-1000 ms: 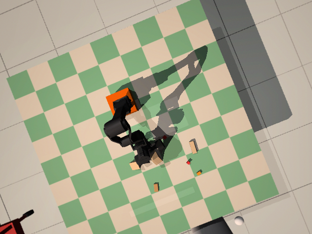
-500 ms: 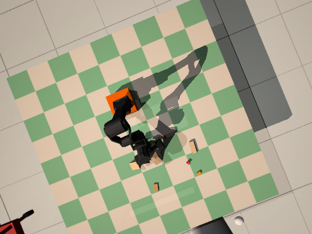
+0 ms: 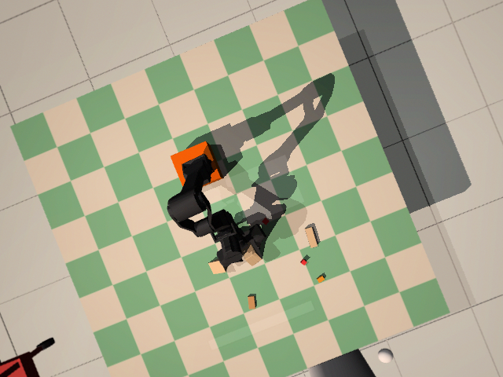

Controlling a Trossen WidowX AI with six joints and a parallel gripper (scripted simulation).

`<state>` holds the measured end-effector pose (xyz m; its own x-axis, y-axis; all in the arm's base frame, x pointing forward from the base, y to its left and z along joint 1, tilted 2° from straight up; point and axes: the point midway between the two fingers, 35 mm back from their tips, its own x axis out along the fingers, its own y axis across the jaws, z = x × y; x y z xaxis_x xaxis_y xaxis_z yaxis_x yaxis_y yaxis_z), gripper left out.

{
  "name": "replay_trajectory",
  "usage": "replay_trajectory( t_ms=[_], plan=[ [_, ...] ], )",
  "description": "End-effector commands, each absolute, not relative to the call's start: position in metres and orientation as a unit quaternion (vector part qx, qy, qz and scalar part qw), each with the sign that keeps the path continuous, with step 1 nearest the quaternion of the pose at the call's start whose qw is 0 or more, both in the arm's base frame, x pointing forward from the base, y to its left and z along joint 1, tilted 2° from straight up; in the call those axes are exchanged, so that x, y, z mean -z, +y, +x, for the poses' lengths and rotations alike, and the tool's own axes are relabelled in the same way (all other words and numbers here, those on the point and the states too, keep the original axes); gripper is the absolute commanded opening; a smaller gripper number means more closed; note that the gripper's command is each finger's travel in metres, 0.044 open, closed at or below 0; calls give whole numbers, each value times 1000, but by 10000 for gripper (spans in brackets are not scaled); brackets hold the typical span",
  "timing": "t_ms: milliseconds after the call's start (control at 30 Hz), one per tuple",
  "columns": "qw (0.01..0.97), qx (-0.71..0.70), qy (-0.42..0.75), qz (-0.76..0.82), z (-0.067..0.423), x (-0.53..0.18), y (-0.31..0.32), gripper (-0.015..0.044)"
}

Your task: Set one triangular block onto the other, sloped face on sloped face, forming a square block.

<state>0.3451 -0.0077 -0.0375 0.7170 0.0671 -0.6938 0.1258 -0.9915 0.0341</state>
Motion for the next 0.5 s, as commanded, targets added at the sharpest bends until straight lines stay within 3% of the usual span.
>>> replay_trajectory(
  t_ms=[0, 100, 367, 467],
  plan=[
    [39, 373, 52, 926, 345, 37, -8, 282],
    [39, 373, 52, 926, 345, 37, -8, 204],
    [39, 373, 52, 926, 345, 37, -8, 150],
    [39, 373, 52, 926, 345, 37, -8, 72]
  ],
)
